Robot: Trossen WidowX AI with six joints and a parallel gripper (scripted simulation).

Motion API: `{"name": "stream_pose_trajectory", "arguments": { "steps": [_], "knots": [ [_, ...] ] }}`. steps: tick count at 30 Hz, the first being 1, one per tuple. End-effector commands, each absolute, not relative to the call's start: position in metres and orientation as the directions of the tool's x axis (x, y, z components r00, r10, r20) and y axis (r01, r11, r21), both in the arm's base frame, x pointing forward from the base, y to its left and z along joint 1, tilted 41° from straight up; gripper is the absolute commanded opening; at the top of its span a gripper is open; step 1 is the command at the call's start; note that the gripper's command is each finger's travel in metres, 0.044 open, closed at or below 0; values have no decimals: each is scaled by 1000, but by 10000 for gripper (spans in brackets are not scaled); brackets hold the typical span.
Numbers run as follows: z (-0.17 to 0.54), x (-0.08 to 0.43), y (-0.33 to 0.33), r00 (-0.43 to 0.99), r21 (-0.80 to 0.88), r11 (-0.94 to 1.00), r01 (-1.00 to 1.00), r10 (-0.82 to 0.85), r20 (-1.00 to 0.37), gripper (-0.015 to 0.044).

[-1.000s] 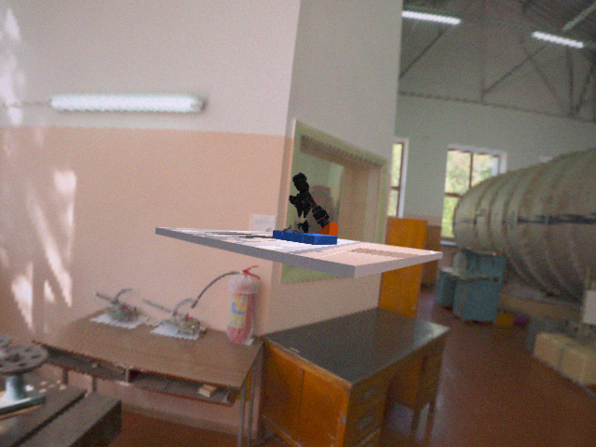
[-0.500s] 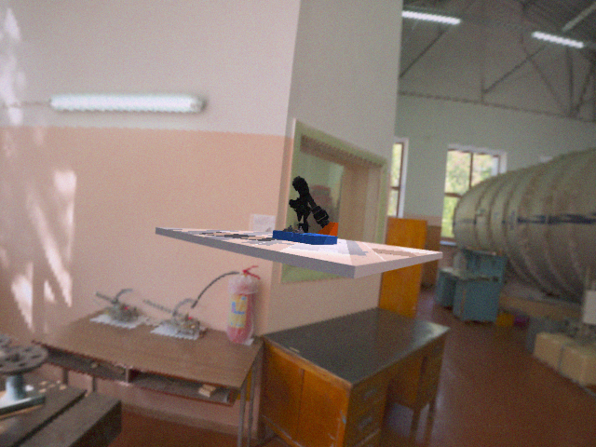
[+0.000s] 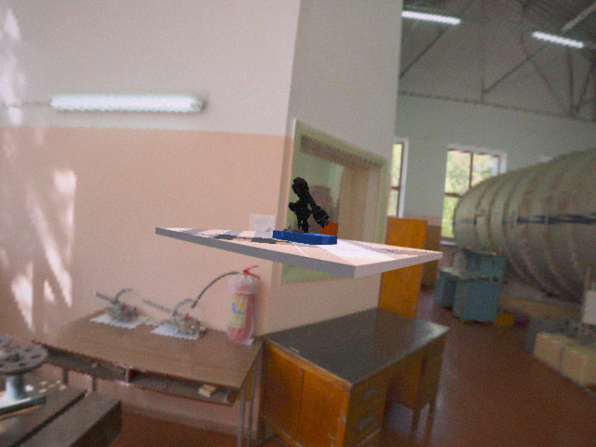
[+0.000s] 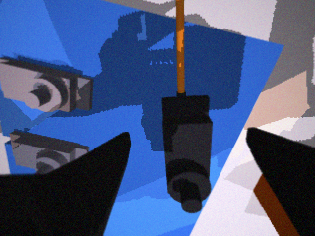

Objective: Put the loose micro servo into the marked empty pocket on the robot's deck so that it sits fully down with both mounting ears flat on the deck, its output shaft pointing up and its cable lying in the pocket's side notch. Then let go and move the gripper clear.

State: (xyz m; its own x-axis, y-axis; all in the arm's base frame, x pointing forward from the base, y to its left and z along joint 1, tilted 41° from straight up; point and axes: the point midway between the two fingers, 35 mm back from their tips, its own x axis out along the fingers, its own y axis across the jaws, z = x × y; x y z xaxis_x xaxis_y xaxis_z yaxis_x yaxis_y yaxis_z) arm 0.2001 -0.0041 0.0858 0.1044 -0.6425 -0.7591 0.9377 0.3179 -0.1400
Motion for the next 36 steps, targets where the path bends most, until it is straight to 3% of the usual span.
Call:
{"name": "stream_pose_trajectory", "arguments": {
  "steps": [1, 8, 13, 17, 36],
  "knots": [
    [85, 200, -5, 107, -141, 322, 936, -644, -758, 309],
    [85, 200, -5, 107, -141, 322, 936, -644, -758, 125],
    [85, 200, -5, 107, -141, 322, 936, -644, -758, 92],
    [91, 200, 0, 107, -141, 322, 936, -643, -758, 0],
    [108, 215, 18, 107, -141, 322, 936, -643, -758, 0]
  ]
}}
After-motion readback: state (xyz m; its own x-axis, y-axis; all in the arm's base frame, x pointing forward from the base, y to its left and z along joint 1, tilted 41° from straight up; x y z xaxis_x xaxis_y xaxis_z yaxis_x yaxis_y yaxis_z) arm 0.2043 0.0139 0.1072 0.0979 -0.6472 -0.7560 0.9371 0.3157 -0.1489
